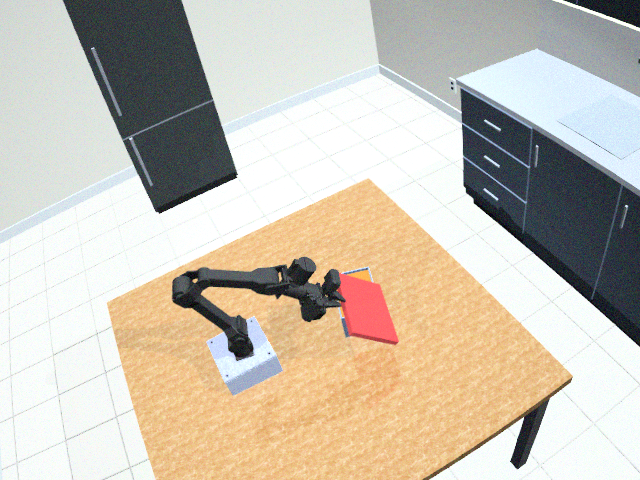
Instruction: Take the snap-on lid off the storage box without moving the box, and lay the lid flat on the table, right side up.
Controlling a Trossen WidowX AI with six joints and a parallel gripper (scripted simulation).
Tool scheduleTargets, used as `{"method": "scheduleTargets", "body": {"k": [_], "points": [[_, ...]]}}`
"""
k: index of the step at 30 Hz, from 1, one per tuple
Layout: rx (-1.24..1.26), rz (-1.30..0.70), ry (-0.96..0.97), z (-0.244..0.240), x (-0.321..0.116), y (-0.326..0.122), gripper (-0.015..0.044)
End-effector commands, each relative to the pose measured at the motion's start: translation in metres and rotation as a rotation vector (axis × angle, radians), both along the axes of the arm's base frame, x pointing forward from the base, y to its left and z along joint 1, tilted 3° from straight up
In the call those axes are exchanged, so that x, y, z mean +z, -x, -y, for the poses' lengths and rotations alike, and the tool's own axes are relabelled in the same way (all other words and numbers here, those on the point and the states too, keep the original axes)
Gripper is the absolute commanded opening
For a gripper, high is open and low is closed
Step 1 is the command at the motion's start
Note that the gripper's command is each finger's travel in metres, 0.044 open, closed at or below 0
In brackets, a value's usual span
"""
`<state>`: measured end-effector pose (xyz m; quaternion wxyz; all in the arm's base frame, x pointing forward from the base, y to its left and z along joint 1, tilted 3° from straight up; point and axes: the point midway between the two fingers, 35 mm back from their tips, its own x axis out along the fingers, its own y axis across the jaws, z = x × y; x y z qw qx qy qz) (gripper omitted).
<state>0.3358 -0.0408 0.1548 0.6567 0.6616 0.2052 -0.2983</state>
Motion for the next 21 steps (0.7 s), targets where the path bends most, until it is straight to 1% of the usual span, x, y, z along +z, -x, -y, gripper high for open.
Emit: {"method": "scheduleTargets", "body": {"k": [1, 21], "points": [[0.005, 0.011, 0.001, 0.007, 0.004, 0.002, 0.0], [0.005, 0.011, 0.005, 0.046, 0.005, 0.011, 0.0]]}}
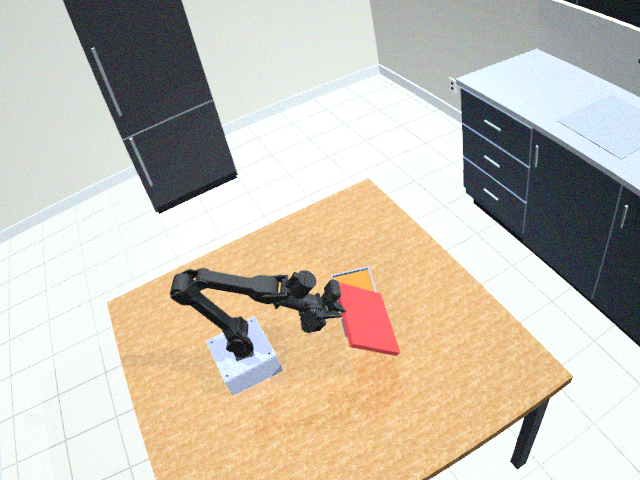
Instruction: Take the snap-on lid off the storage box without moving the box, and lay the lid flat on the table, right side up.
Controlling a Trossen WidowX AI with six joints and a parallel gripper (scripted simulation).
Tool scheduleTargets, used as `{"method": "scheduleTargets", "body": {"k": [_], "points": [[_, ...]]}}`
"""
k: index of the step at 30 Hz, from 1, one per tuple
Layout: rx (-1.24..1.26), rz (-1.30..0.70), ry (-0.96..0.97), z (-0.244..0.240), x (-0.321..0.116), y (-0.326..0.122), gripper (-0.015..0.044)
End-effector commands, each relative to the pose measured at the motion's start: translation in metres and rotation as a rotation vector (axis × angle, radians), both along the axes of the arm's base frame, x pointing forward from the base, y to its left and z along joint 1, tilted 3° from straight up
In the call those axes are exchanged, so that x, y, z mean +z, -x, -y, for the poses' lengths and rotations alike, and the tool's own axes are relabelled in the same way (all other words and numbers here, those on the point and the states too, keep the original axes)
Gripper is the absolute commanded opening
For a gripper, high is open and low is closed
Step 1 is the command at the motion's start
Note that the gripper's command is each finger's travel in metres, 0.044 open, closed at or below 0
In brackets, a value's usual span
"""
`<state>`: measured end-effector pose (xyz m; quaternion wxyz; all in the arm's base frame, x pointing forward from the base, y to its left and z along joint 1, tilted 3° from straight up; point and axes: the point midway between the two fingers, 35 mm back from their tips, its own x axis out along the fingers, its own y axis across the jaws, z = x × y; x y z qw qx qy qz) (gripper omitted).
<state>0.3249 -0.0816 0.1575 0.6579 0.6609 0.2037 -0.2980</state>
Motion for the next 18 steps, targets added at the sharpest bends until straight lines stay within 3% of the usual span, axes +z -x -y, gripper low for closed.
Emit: {"method": "scheduleTargets", "body": {"k": [1, 18], "points": [[0.006, 0.008, 0.002, 0.008, 0.003, 0.001, 0.0], [0.006, 0.007, 0.005, 0.041, 0.004, 0.009, 0.0]]}}
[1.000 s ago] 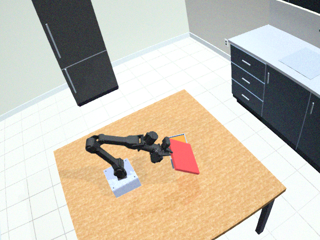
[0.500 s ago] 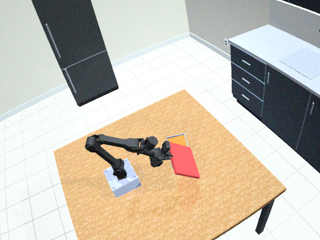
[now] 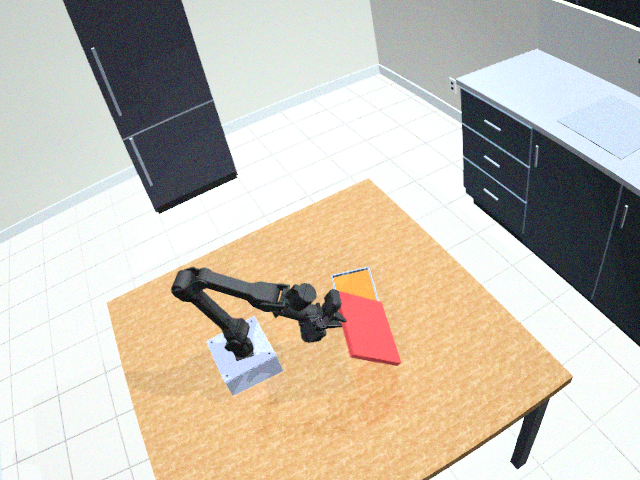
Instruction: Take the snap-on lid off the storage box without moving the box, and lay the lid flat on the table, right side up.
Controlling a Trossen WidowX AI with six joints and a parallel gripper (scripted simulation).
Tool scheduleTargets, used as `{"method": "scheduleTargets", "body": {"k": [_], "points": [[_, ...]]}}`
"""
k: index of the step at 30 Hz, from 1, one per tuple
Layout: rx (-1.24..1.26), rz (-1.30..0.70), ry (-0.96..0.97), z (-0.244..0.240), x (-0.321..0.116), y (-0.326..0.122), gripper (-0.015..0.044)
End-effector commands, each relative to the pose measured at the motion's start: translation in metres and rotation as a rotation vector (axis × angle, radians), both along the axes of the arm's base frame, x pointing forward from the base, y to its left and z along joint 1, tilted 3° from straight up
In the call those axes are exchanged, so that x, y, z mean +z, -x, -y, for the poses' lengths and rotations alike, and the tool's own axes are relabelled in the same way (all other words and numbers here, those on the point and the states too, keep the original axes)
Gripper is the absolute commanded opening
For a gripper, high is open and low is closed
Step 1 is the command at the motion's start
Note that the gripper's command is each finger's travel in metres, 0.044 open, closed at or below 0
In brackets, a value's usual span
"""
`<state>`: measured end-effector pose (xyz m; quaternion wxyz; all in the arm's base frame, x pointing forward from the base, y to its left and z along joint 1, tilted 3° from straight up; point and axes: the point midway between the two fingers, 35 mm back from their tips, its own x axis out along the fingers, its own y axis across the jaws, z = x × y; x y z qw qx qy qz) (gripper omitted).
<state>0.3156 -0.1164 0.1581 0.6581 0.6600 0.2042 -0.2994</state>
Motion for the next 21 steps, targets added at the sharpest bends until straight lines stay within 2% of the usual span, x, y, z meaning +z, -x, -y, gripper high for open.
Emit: {"method": "scheduleTargets", "body": {"k": [1, 21], "points": [[0.007, 0.01, 0.003, 0.008, 0.004, 0.0, 0.0], [0.007, 0.009, 0.007, 0.047, 0.006, 0.01, 0.0]]}}
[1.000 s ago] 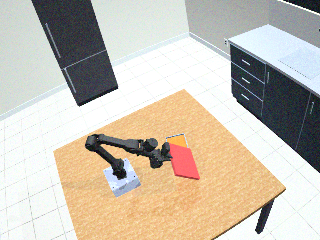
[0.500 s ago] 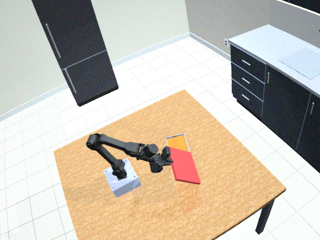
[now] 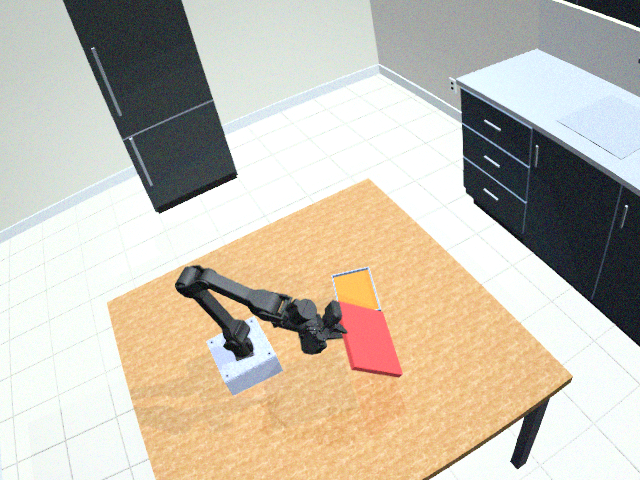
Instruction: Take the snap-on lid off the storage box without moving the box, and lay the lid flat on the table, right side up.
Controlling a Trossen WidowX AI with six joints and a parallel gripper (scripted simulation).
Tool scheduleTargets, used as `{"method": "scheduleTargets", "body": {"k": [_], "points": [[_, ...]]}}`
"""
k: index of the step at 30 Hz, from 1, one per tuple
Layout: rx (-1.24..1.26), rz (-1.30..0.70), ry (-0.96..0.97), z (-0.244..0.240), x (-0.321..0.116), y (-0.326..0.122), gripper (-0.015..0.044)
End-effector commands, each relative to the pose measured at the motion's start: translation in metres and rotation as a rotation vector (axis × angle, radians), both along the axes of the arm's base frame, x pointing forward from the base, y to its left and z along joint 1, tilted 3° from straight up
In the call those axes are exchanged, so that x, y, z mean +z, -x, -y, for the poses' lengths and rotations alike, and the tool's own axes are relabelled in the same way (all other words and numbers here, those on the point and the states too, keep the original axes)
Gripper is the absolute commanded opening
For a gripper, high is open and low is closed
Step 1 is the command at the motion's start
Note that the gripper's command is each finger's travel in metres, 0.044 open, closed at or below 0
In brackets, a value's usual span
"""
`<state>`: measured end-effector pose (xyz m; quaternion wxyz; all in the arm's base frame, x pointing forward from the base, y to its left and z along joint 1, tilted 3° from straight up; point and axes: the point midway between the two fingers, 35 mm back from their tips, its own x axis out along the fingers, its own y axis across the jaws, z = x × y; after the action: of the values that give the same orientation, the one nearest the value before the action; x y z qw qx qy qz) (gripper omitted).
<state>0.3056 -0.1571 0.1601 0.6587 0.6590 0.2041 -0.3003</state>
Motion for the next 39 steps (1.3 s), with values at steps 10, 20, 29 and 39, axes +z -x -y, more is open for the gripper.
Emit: {"method": "scheduleTargets", "body": {"k": [10, 20, 29, 39], "points": [[0.007, 0.01, 0.006, 0.026, 0.005, 0.004, 0.0], [0.007, 0.01, 0.008, 0.045, 0.006, 0.009, 0.0], [0.007, 0.009, 0.009, 0.058, 0.007, 0.012, 0.0], [0.007, 0.009, 0.008, 0.053, -0.005, 0.013, 0.0]]}}
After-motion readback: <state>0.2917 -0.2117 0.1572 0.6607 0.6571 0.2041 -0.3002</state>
